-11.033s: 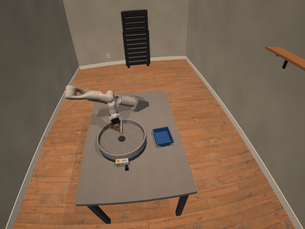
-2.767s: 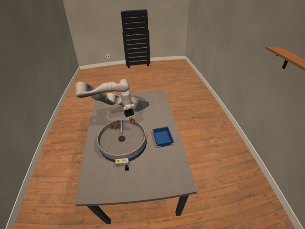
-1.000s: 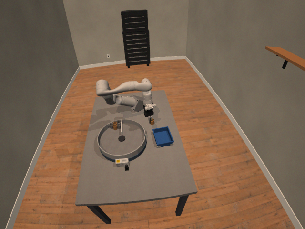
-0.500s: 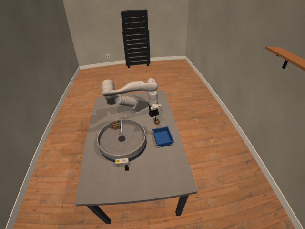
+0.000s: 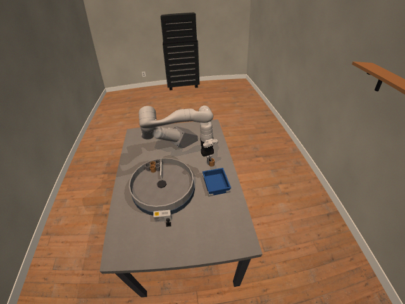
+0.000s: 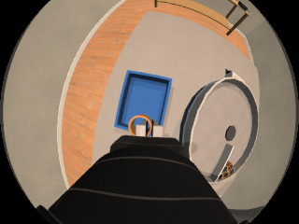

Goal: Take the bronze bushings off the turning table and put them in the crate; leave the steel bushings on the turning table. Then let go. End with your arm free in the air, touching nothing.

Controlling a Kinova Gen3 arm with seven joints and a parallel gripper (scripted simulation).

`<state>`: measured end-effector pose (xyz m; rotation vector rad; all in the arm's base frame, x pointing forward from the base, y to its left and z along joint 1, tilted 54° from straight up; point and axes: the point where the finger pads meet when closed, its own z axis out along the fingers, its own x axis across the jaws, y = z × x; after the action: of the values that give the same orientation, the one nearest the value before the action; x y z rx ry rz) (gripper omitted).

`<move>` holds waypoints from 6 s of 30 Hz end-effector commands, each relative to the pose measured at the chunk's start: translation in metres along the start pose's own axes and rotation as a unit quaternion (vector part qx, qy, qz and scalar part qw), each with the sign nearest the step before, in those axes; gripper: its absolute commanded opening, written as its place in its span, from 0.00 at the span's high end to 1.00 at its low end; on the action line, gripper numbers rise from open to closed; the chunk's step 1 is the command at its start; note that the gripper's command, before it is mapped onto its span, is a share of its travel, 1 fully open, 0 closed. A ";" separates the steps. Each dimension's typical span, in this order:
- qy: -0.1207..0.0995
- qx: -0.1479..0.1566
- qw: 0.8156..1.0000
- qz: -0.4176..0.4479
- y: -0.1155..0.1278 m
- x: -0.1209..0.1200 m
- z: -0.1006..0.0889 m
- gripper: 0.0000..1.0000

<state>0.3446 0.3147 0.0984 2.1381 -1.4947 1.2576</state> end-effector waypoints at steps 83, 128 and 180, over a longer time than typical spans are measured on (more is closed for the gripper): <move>0.007 -0.004 1.000 -0.005 0.005 0.001 0.097 1.00; 0.007 -0.004 1.000 -0.005 0.005 0.001 0.119 1.00; 0.007 -0.004 1.000 -0.005 0.005 0.002 0.140 1.00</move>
<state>0.4112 0.2235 0.0145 2.1220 -1.4791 1.2579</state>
